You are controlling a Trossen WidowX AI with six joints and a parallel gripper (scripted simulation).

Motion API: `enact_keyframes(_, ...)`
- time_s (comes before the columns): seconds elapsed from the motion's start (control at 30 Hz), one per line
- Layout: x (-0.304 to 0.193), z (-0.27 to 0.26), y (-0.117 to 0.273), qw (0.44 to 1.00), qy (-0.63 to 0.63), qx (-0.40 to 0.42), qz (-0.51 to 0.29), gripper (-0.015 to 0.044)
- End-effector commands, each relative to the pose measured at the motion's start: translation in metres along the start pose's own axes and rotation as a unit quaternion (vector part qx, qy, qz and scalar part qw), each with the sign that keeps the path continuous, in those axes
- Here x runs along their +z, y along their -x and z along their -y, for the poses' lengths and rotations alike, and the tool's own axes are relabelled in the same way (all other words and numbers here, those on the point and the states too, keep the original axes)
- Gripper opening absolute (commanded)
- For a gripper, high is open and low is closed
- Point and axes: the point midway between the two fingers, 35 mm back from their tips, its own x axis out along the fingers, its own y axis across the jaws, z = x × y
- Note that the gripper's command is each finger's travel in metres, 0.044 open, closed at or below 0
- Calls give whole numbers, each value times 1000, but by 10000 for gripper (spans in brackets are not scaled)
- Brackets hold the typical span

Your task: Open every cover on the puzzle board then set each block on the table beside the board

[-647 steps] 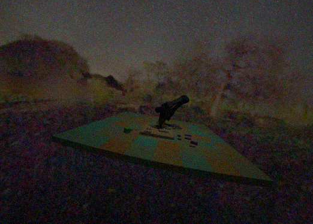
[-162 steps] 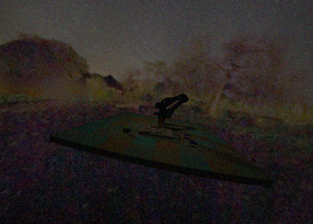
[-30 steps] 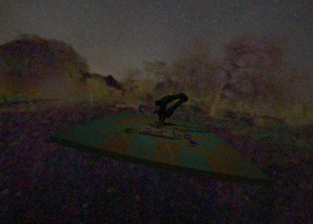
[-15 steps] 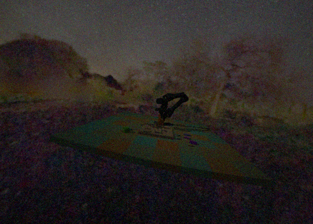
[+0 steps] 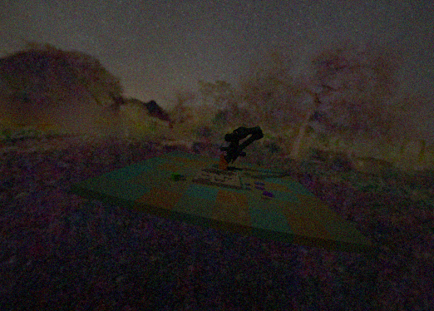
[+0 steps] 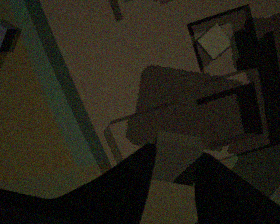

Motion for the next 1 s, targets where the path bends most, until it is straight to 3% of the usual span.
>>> enact_keyframes(0.0, -1, -14, 2, 1000, -1, 1, 3, 80)
enact_keyframes(0.97, -36, -115, 5, 1000, 2, 13, -1, 80)
